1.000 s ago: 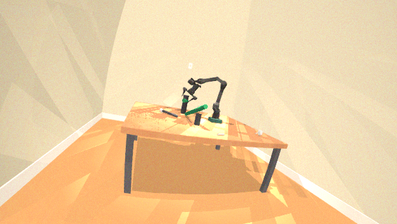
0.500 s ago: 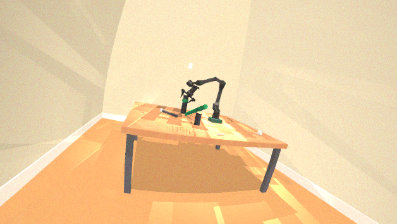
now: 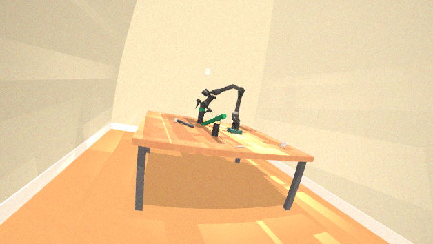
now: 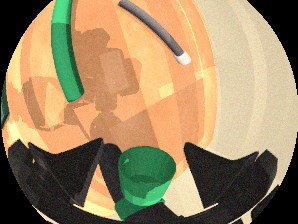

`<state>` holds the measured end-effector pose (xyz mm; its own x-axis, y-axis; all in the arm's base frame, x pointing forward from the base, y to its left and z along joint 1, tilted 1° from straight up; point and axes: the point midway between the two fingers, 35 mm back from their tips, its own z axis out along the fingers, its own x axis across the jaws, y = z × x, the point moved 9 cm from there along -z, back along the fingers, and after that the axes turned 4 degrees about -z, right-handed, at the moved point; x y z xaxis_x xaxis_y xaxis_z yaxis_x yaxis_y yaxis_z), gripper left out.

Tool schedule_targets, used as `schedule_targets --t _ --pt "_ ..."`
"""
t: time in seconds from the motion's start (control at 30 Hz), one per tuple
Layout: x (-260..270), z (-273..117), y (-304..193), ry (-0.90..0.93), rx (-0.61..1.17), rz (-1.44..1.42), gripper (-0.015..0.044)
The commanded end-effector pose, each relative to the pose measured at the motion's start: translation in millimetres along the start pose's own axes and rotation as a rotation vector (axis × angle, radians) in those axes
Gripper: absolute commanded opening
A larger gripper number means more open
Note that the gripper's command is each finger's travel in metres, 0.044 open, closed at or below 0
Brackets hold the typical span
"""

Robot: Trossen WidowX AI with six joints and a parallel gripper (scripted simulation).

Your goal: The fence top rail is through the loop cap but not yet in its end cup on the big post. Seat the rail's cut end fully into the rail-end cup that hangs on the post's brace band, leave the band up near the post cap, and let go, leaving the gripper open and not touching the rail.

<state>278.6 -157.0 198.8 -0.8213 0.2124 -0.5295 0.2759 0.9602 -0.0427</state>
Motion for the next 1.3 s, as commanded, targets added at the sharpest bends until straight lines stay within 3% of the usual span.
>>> schedule_targets --t 0.0,0.3,0.4,0.53,1.27 --pt "1 2 0 0.002 0.004 0.004 0.0361" --pt "1 2 0 0.002 0.004 0.004 0.0125" --pt "1 2 0 0.002 0.004 0.004 0.0105" --pt "4 1 -1 0.002 -0.010 -0.020 0.0000" --pt "15 -6 -8 -0.002 -0.085 -0.151 0.0000"
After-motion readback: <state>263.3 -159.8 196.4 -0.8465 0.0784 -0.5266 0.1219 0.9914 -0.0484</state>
